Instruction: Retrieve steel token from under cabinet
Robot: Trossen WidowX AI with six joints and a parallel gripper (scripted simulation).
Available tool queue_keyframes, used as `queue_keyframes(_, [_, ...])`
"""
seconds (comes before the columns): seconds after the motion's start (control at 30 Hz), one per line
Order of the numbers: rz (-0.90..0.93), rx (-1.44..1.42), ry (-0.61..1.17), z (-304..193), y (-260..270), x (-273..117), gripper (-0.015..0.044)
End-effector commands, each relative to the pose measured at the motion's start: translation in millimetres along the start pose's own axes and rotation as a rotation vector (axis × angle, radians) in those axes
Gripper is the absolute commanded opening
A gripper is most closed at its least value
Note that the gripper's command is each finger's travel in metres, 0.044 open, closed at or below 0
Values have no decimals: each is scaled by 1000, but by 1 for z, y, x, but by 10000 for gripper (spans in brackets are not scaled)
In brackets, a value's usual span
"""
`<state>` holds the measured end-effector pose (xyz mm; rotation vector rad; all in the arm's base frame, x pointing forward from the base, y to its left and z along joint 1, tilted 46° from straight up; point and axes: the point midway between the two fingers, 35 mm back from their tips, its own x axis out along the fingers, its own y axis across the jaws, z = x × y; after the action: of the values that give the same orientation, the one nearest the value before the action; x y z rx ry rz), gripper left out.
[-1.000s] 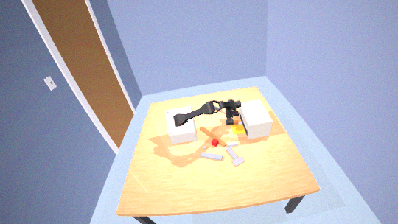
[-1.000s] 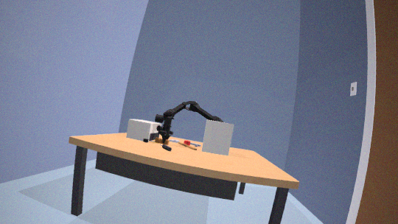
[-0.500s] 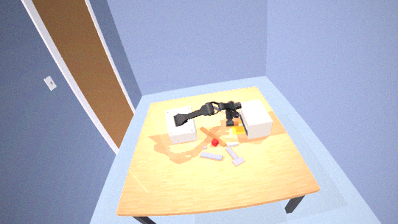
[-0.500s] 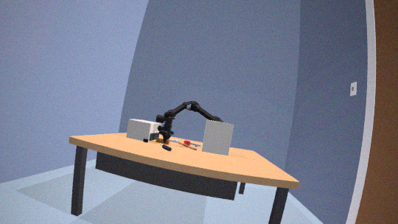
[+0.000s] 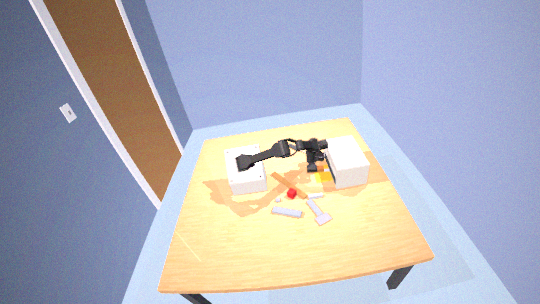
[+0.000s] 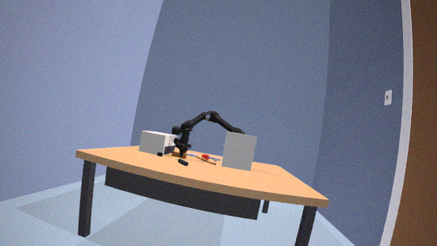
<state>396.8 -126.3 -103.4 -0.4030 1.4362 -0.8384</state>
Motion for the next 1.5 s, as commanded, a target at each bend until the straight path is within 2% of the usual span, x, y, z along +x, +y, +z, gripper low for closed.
queue_keyframes(0.0, [-7, 6, 0, -3, -1, 1, 0])
queue_keyframes(1.47, [-7, 5, 1, -47, 1, 2, 0])
